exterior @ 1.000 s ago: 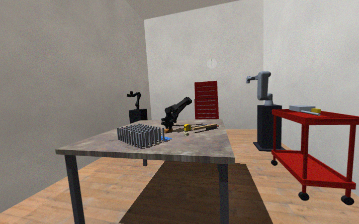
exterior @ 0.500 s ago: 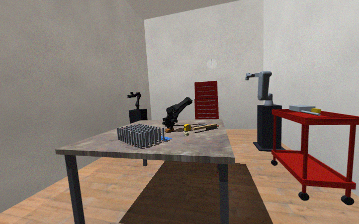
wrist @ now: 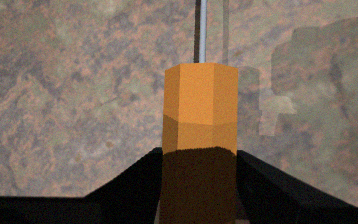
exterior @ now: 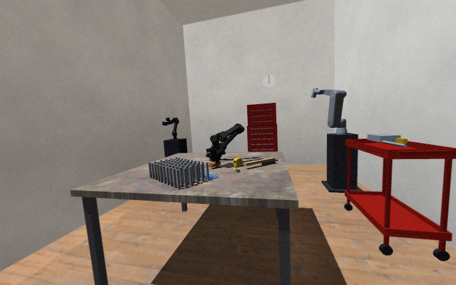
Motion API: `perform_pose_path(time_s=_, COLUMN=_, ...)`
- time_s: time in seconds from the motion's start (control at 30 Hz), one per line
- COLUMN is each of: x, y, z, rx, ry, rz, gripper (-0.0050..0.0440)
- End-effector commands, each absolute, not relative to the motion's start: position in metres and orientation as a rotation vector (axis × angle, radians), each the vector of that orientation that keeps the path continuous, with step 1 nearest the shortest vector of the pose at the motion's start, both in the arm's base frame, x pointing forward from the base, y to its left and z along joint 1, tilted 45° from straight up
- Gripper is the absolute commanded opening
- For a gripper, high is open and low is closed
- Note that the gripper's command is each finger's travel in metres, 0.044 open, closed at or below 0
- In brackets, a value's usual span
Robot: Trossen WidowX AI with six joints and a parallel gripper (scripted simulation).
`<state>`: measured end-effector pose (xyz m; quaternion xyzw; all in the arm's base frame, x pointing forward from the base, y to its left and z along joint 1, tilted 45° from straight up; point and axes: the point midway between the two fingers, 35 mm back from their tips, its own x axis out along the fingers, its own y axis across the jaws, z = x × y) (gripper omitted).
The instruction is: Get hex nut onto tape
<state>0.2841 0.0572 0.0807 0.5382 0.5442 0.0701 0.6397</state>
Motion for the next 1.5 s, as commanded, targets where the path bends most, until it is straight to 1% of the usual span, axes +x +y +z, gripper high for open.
perform_pose_path(time_s=0.0, x=0.293, y=0.048, z=0.096, rx=1.212, ry=1.193, rz=0.173, gripper=-0.005)
perform_pose_path(time_s=0.33, x=0.287, y=0.047, z=0.1, rx=1.208, ry=1.189, rz=0.171, gripper=-0.005)
perform_pose_path(time_s=0.73, x=0.251, y=0.056, z=0.109, rx=1.22, ry=1.203, rz=0.155, gripper=-0.005)
perform_pose_path(time_s=1.47, x=0.265, y=0.01, z=0.153, rx=1.194, ry=1.204, rz=0.152, gripper=-0.005)
